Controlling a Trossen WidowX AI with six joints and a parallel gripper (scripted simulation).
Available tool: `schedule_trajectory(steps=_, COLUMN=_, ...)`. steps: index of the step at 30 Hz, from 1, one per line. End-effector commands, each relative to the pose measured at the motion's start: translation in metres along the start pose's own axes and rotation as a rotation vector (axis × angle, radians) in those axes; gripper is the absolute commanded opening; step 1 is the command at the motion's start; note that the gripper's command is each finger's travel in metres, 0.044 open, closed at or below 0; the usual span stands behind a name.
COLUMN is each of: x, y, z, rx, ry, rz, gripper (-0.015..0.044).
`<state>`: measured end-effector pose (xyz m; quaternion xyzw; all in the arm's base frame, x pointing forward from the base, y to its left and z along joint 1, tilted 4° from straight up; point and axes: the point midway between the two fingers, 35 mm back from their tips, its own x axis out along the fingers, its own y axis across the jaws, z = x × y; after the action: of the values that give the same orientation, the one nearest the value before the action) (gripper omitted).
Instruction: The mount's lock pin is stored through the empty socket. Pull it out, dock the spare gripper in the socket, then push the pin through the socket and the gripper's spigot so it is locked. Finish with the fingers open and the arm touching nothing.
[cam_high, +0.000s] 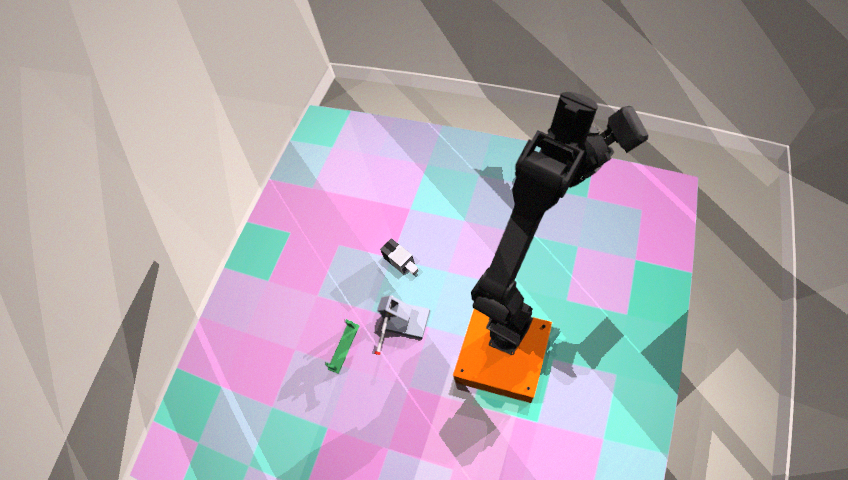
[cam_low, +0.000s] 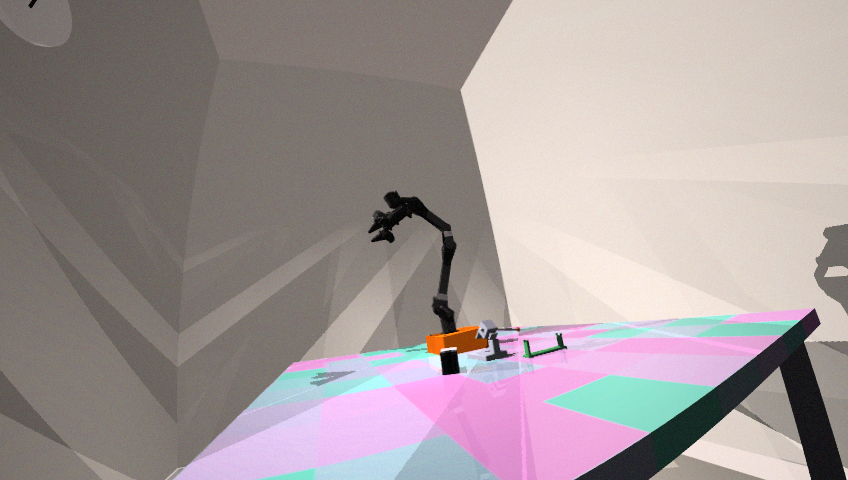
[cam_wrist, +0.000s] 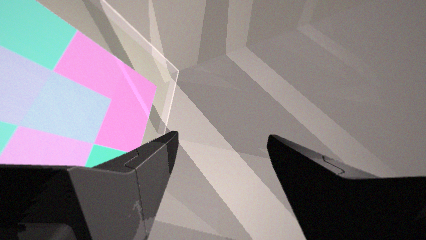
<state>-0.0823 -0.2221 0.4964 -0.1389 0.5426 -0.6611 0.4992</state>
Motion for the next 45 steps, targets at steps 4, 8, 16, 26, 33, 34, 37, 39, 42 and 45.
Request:
schedule_trajectory(steps=4, x=0.021, y=0.087, z=0.082, rx=-0.25, ry=-0.239, rz=0.279, gripper=0.03)
schedule_trajectory(steps=8, x=0.01, y=0.143, z=0.121, rx=-0.402, ry=-0.368, rz=0.414, gripper=0.03)
schedule_trajectory(steps=16, x=-0.046, y=0.257, z=0.169, rx=-0.723, ry=-0.604, rz=0.639, gripper=0.03)
schedule_trajectory(steps=26, x=-0.153, y=0.385, z=0.16, rx=-1.163, ry=-0.867, rz=0.837, gripper=0.03)
schedule_trajectory(steps=33, x=-0.232, y=0.454, z=0.11, rx=-1.497, ry=-1.028, rz=0.916, gripper=0.03)
schedule_trajectory(steps=34, x=-0.242, y=0.463, z=0.1, rx=-1.546, ry=-1.05, rz=0.923, gripper=0.03)
schedule_trajectory(steps=37, x=-0.271, y=0.485, z=0.066, rx=-1.699, ry=-1.111, rz=0.936, gripper=0.03)
schedule_trajectory(steps=39, x=-0.289, y=0.497, z=0.041, rx=-1.803, ry=-1.149, rz=0.937, gripper=0.03)
schedule_trajectory(steps=42, x=-0.311, y=0.513, z=0.0, rx=-1.962, ry=-1.203, rz=0.929, gripper=0.03)
schedule_trajectory(steps=45, x=-0.329, y=0.524, z=-0.045, rx=-2.127, ry=-1.25, rz=0.905, gripper=0.03)
